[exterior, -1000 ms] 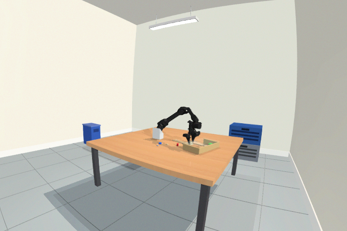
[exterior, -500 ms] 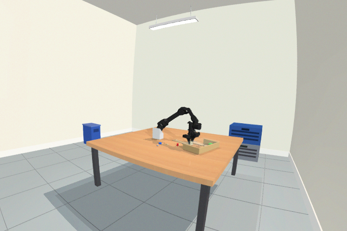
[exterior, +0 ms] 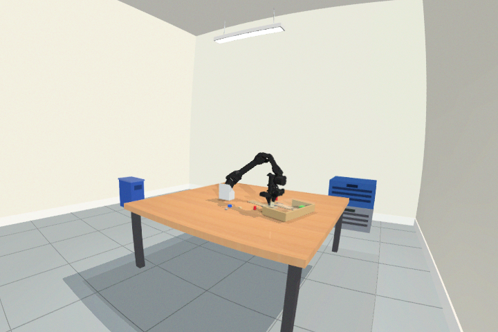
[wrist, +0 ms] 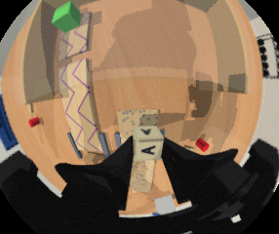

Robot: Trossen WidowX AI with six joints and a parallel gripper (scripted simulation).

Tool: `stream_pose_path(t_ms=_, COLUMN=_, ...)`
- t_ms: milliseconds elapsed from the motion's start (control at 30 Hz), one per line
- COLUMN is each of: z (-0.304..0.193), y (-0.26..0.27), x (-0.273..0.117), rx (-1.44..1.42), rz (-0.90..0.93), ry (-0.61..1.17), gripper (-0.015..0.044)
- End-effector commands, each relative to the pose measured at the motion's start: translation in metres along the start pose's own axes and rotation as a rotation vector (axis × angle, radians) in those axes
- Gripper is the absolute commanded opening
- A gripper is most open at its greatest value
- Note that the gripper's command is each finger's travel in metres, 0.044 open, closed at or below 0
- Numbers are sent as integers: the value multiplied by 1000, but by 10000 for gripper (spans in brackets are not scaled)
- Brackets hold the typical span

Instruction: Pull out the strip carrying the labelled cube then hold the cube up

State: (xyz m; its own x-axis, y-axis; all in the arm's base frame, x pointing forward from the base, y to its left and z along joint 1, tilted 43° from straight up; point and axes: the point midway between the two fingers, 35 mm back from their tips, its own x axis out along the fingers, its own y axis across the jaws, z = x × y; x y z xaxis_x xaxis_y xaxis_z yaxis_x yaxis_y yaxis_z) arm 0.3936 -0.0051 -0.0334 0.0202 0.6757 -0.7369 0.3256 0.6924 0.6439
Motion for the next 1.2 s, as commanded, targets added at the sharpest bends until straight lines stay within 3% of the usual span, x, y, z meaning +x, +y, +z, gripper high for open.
stream_pose_path(t_ms=0, z=-16, y=-4, x=-19, rx=-5, rz=-2, ry=-14, gripper=0)
stream_pose_path(t_ms=933, z=-87, y=-24, x=-34, rx=7, rz=2, ry=-10, gripper=0)
stream_pose_path(t_ms=1167, z=-87, y=-25, x=-68, rx=7, rz=1, ry=-10, gripper=0)
